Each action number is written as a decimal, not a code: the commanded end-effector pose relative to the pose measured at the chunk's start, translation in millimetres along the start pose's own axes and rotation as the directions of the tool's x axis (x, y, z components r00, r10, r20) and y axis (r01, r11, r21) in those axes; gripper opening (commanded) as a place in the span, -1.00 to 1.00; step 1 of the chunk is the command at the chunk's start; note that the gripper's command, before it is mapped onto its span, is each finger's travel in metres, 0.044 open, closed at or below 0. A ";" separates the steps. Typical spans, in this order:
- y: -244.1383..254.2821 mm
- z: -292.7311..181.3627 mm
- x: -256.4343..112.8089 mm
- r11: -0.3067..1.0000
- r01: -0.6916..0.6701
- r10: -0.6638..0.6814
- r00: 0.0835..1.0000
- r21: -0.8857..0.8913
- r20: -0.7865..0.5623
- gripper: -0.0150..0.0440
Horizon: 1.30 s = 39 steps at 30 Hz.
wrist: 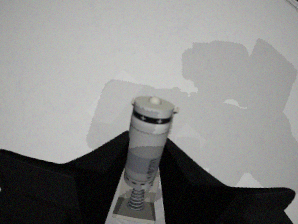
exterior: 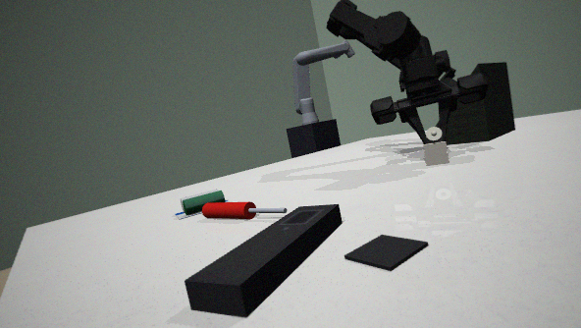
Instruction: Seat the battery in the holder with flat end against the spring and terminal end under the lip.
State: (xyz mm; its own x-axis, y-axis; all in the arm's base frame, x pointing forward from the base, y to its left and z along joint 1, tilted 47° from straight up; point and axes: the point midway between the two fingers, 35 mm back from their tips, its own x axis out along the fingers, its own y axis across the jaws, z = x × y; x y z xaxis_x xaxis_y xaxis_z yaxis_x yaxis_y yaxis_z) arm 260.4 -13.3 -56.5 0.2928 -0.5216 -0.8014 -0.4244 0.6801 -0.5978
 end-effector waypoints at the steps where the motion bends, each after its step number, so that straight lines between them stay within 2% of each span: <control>1: -0.1 -2.6 1.6 1.000 -0.005 0.005 1.000 -0.002 0.018 -0.21; 12: -2.3 -7.4 3.2 1.000 -0.006 0.007 0.997 -0.011 0.073 -0.21; 39: -2.3 -27.6 -2.9 1.000 -0.016 0.016 0.998 -0.012 0.057 -0.21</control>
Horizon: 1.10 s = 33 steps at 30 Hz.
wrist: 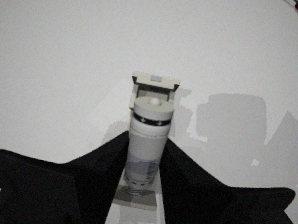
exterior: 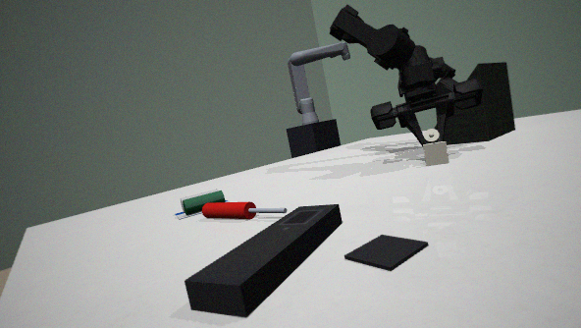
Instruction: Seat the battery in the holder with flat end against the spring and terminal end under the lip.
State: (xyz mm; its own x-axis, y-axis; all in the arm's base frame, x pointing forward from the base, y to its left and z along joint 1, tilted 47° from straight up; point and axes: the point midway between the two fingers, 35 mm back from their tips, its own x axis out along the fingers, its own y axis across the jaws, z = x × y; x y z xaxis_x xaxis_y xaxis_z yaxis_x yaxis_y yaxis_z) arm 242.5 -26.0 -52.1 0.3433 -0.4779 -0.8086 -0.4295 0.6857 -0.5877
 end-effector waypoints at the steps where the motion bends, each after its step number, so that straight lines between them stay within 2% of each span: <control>1: 1.4 -6.3 -1.5 1.000 -0.004 0.004 1.000 -0.010 -0.010 -0.21; 33: 2.8 -2.9 6.2 0.999 -0.035 0.036 0.986 0.012 -0.162 -0.21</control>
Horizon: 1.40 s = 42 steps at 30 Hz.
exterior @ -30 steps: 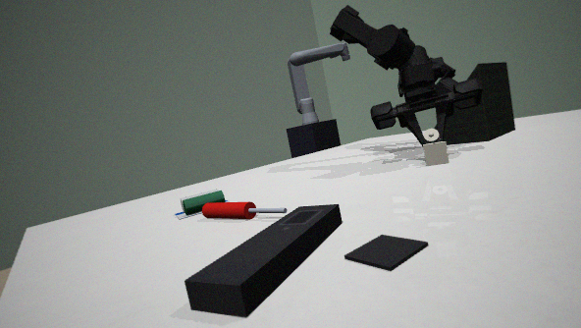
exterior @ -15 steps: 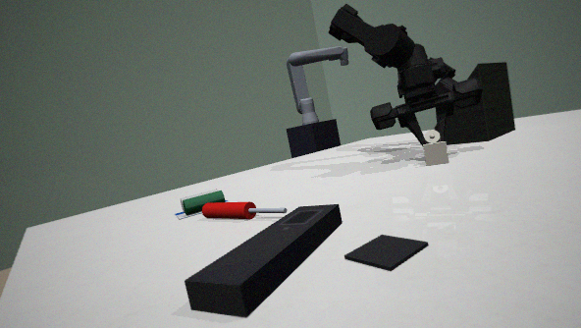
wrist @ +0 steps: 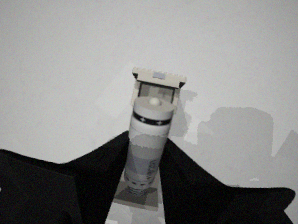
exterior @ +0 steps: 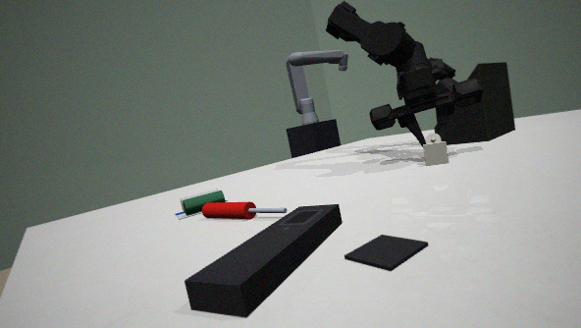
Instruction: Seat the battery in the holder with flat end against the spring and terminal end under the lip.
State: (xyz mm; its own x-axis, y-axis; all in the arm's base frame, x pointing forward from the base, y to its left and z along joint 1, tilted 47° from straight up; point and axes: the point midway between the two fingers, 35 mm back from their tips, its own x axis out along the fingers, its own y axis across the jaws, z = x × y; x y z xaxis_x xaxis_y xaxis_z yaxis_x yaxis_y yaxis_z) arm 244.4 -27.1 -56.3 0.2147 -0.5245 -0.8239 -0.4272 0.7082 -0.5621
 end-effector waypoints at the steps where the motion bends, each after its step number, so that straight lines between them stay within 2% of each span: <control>1: 1.8 -3.3 2.4 1.000 -0.005 0.004 0.999 -0.003 -0.035 -0.21; 42: 0.3 1.2 8.3 0.999 -0.023 0.028 0.966 0.024 -0.258 -0.21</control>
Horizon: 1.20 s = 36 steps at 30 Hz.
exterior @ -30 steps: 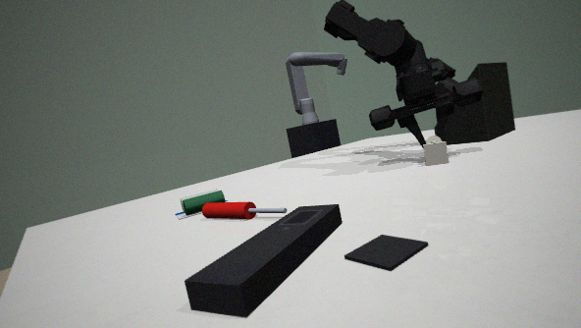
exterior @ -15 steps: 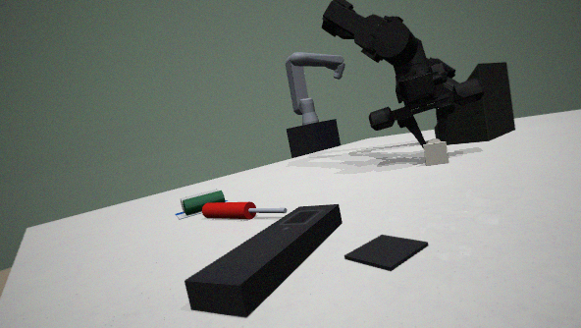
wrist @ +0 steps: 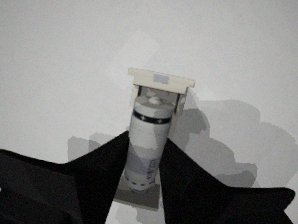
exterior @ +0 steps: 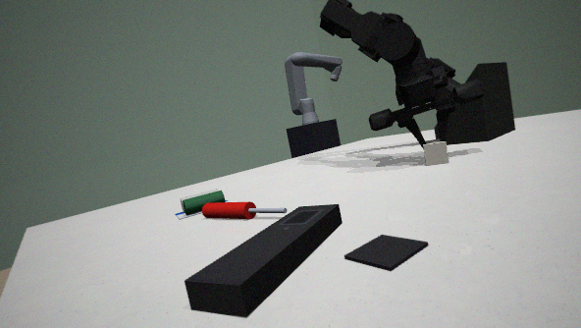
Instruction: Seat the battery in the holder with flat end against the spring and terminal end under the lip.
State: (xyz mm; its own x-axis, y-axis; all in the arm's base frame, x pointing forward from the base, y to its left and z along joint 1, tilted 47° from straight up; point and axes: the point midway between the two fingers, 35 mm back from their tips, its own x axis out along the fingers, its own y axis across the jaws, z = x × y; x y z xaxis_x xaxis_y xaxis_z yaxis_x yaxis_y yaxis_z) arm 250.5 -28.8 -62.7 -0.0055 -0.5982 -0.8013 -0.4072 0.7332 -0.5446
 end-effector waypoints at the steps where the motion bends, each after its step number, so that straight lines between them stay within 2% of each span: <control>1: 0.3 -3.5 1.8 1.000 0.001 -0.001 0.999 -0.003 -0.035 -0.21; 19: -2.2 -0.1 2.4 1.000 -0.006 0.007 0.992 0.007 -0.123 -0.21; 36: -2.8 11.0 3.3 1.000 -0.010 0.011 0.992 0.009 -0.128 -0.21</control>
State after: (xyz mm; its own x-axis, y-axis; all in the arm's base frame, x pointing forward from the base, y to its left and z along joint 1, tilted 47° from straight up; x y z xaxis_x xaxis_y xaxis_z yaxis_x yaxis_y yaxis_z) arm 257.7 -29.9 -66.0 -0.1297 -0.6263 -0.7687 -0.4039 0.7414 -0.5359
